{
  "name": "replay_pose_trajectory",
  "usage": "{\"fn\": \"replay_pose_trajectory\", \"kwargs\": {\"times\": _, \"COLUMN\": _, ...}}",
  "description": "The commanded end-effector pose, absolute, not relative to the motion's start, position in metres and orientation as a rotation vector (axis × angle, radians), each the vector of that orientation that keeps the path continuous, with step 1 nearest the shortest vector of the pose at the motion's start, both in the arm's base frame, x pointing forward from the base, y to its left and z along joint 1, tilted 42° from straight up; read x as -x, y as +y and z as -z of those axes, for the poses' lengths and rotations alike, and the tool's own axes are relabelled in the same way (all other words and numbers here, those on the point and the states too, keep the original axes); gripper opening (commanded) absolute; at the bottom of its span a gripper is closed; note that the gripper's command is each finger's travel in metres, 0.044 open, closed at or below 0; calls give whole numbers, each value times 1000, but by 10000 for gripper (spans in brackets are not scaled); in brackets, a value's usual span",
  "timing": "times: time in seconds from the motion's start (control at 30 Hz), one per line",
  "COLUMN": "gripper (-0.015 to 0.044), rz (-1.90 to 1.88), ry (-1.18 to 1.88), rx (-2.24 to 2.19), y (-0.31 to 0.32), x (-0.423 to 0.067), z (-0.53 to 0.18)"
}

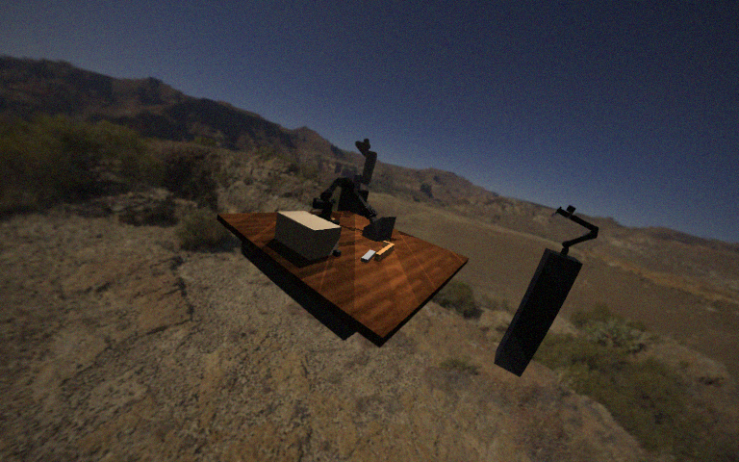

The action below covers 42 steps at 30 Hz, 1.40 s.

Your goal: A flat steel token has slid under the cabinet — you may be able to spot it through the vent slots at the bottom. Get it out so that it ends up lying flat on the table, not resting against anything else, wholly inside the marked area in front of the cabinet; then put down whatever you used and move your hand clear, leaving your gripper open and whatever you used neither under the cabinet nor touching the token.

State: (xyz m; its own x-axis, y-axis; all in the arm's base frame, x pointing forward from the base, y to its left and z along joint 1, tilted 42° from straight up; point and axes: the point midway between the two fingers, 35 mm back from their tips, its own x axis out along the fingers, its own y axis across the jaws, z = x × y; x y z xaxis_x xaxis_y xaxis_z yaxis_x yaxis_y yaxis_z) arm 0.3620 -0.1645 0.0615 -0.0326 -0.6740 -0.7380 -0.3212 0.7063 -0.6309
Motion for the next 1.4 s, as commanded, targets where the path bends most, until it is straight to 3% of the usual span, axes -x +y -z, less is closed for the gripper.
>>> {"fn": "replay_pose_trajectory", "kwargs": {"times": 0.0, "gripper": 0, "rz": 326, "ry": 1639, "rx": 818, "y": -159, "x": -358, "z": -55}}
{"fn": "replay_pose_trajectory", "kwargs": {"times": 1.37, "gripper": 0, "rz": 324, "ry": 1640, "rx": 817, "y": -135, "x": -347, "z": -35}}
